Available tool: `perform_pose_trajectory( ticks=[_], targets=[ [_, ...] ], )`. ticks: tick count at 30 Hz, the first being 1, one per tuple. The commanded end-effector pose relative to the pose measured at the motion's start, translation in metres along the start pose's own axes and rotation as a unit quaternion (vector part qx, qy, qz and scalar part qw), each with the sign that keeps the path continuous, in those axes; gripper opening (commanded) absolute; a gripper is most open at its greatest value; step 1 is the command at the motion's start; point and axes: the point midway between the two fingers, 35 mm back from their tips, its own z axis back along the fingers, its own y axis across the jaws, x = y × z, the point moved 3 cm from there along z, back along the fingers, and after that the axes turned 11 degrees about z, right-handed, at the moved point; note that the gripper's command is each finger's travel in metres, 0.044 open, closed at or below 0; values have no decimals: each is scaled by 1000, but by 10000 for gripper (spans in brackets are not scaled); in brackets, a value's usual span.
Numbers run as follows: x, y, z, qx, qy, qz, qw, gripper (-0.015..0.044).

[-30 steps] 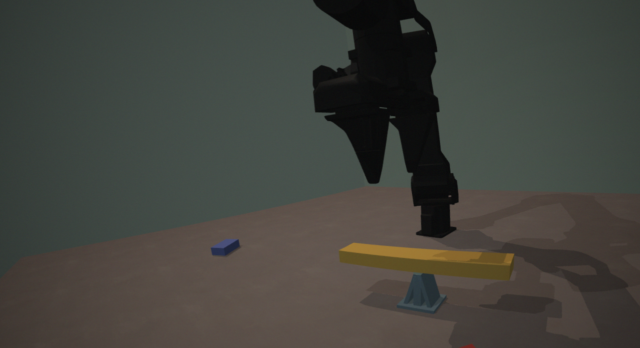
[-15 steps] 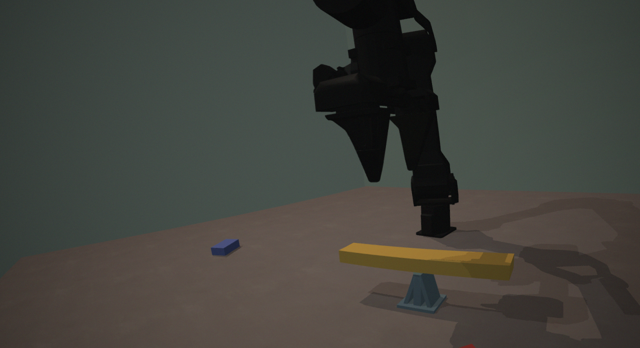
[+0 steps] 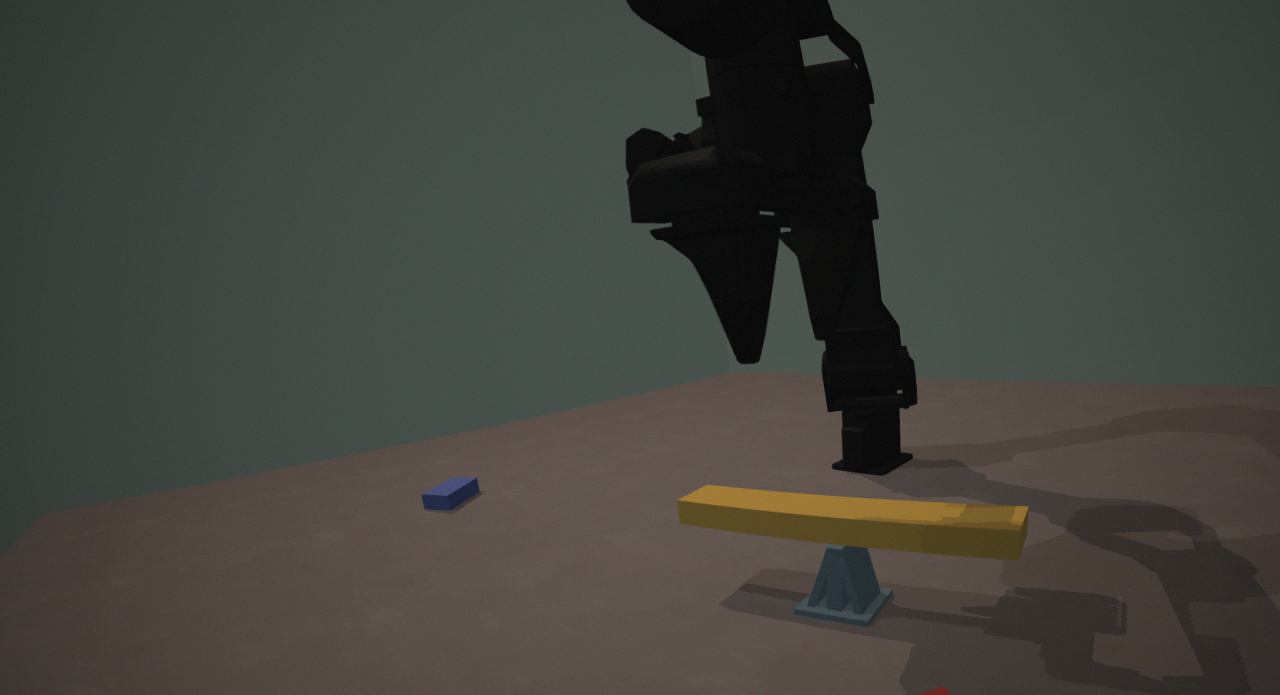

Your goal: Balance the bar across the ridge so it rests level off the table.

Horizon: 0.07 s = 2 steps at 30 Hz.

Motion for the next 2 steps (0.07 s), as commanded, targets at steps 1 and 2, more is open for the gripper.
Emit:
perform_pose_trajectory(
  ticks=[1, 2],
  targets=[
    [0, 0, 0, -2, 0, 0, 1000, 440],
    [0, 0, 0, -2, 0, 0, 1000, 440]
  ],
)
